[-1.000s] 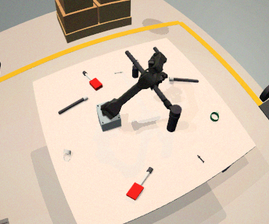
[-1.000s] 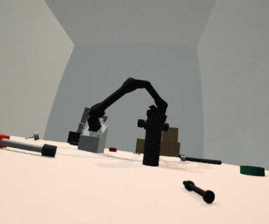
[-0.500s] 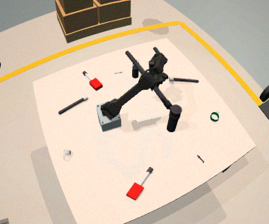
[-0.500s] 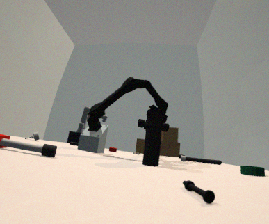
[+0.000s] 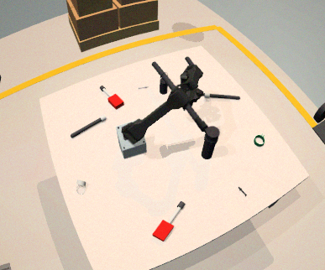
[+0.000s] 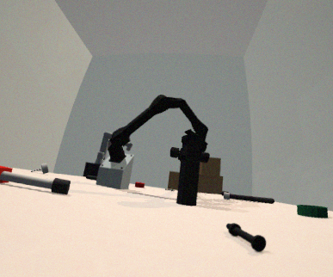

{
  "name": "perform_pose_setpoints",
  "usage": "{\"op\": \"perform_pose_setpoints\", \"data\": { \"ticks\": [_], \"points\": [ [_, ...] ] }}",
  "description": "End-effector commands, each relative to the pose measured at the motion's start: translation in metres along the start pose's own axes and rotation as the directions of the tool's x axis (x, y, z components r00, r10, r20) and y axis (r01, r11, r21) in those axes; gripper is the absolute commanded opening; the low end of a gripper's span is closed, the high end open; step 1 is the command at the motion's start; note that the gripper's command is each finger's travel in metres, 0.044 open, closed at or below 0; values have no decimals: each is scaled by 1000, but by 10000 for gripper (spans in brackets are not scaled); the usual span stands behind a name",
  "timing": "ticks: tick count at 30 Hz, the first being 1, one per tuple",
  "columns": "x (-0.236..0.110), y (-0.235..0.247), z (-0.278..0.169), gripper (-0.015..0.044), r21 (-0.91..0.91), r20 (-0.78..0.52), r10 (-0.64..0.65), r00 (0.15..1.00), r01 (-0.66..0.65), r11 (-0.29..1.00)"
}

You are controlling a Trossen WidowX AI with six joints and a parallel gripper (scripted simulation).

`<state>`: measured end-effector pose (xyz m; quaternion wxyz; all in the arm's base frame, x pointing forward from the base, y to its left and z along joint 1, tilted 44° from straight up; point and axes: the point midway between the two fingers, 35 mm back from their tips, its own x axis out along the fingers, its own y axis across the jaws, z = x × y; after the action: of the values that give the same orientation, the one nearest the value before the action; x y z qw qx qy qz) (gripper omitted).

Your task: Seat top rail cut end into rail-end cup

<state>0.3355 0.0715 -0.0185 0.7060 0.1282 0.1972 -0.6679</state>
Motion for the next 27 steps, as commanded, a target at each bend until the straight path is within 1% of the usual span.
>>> {"op": "perform_pose_setpoints", "data": {
  "ticks": [1, 27],
  "points": [
    [-1, 0, 5, 0, -3, 10, 8, 1000, -8, 1000],
    [0, 0, 1, 0, 0, 2, 2, 1000, -2, 1000]
  ]
}}
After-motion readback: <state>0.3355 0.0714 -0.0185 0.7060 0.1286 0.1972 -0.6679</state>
